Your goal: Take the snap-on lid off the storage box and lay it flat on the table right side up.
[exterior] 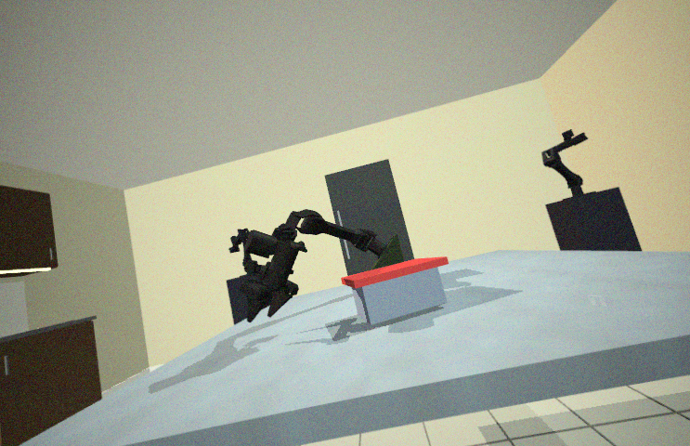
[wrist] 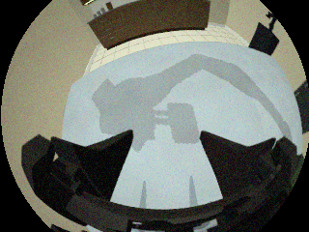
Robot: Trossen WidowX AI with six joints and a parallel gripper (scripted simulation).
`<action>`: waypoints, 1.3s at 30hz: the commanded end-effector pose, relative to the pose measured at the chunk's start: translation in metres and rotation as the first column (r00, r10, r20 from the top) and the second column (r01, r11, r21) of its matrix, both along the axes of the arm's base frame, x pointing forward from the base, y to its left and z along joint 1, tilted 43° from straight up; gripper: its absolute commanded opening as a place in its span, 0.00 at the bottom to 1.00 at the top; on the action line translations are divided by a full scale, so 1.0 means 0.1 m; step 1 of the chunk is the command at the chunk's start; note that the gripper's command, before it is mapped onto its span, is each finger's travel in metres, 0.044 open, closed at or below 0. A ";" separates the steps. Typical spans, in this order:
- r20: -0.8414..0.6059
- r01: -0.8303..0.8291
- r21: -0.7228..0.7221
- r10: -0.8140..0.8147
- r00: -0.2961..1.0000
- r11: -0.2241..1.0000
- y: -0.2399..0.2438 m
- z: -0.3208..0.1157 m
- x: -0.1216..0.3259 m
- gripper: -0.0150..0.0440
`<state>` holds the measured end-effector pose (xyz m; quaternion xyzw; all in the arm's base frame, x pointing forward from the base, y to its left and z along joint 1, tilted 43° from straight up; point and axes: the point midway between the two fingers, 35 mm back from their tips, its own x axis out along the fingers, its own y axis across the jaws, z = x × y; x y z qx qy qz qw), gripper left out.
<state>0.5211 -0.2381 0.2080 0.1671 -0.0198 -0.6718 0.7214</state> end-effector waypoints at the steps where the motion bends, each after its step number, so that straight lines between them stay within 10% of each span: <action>1: 0.001 -0.002 0.000 0.002 1.000 1.000 0.02 0.02 0.00 0.89; 10: 0.087 -0.036 -0.030 0.038 0.995 0.999 0.88 0.91 -0.13 0.65; 39: 0.107 -0.543 0.272 0.536 0.837 0.794 2.10 0.07 -0.79 0.65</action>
